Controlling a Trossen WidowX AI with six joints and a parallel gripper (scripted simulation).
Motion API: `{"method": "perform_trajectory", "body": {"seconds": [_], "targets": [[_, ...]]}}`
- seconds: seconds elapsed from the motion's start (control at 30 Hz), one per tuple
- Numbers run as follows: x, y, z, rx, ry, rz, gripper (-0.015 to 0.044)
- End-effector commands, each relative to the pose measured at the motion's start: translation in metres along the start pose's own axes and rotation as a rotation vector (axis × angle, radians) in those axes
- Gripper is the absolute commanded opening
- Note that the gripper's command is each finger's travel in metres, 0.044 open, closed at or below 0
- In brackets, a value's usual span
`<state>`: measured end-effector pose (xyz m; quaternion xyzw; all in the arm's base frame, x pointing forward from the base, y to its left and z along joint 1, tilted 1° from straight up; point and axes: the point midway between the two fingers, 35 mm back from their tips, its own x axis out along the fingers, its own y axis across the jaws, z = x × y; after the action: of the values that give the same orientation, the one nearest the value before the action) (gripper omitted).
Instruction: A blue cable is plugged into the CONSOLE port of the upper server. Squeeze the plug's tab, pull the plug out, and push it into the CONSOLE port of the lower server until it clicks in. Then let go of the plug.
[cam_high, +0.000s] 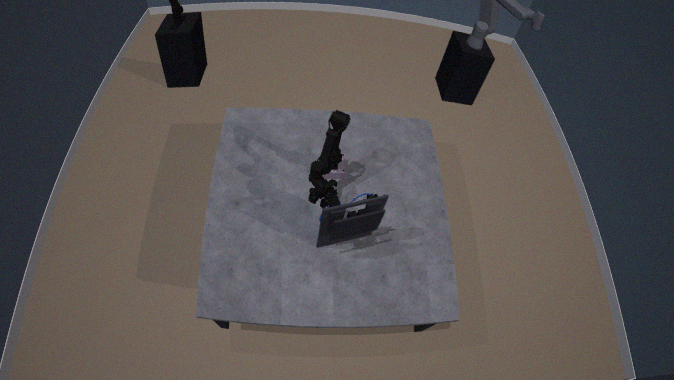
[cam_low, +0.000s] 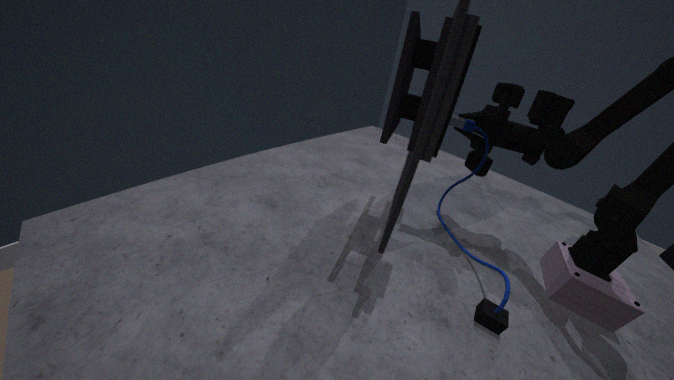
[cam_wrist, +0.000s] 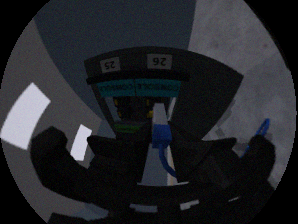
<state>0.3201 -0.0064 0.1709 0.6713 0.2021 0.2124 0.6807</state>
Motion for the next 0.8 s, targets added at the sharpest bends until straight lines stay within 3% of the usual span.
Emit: {"method": "perform_trajectory", "body": {"seconds": [0.0, 0.77], "targets": [[0.003, 0.003, 0.001, -0.012, 0.014, 0.007, 0.0000], [0.013, 0.004, -0.001, -0.012, 0.015, 0.009, 0.0000]]}}
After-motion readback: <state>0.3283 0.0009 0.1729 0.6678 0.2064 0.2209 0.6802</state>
